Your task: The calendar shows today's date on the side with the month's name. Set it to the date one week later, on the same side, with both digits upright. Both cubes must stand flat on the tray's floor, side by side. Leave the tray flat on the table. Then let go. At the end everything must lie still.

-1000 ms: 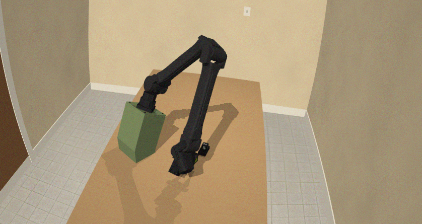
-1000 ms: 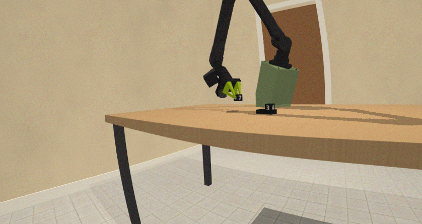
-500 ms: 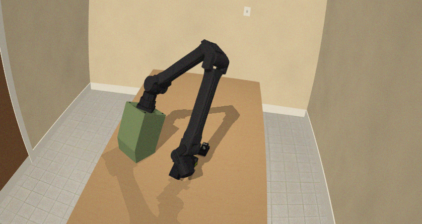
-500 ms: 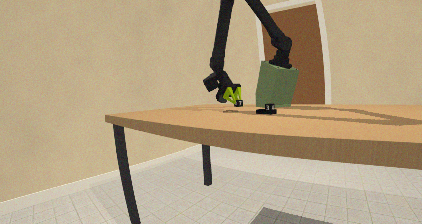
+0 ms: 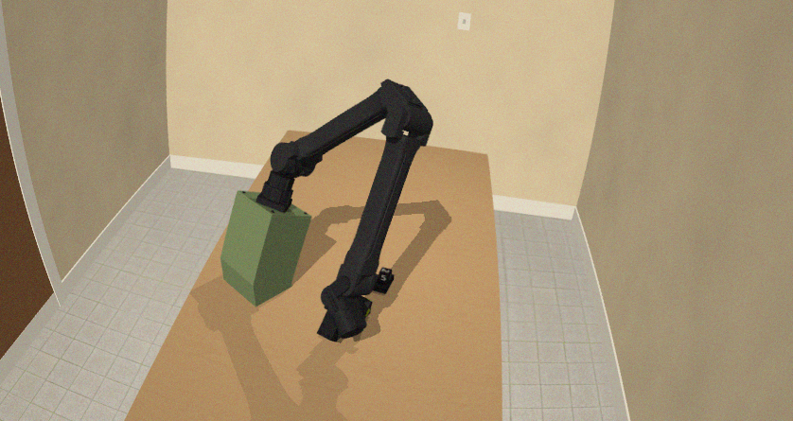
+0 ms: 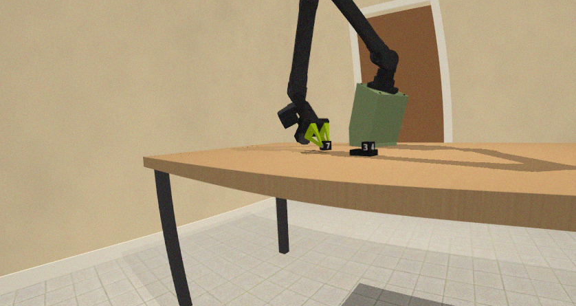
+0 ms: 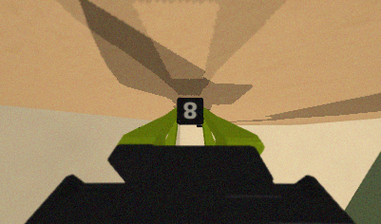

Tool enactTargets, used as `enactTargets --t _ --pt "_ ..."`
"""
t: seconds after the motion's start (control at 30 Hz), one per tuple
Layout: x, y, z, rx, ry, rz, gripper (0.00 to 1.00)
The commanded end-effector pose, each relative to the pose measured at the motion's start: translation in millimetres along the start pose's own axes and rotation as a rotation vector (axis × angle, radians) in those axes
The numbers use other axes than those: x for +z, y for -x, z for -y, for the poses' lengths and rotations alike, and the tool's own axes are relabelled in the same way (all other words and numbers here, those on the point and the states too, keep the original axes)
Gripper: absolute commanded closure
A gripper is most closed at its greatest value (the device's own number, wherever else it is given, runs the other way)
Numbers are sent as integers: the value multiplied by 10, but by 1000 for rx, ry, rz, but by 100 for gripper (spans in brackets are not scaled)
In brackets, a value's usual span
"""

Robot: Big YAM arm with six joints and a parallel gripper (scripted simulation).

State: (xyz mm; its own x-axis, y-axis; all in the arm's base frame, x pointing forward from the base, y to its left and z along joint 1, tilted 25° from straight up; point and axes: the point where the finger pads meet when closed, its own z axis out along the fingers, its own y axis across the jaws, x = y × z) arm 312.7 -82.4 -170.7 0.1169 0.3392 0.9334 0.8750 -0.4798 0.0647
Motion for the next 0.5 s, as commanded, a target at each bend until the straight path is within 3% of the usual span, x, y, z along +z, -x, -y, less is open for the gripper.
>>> enactTargets --t 0.0,0.47 --pt "54 27 -26 4 -7 -1 75" --pt "65 21 -4 8 -10 -3 75"
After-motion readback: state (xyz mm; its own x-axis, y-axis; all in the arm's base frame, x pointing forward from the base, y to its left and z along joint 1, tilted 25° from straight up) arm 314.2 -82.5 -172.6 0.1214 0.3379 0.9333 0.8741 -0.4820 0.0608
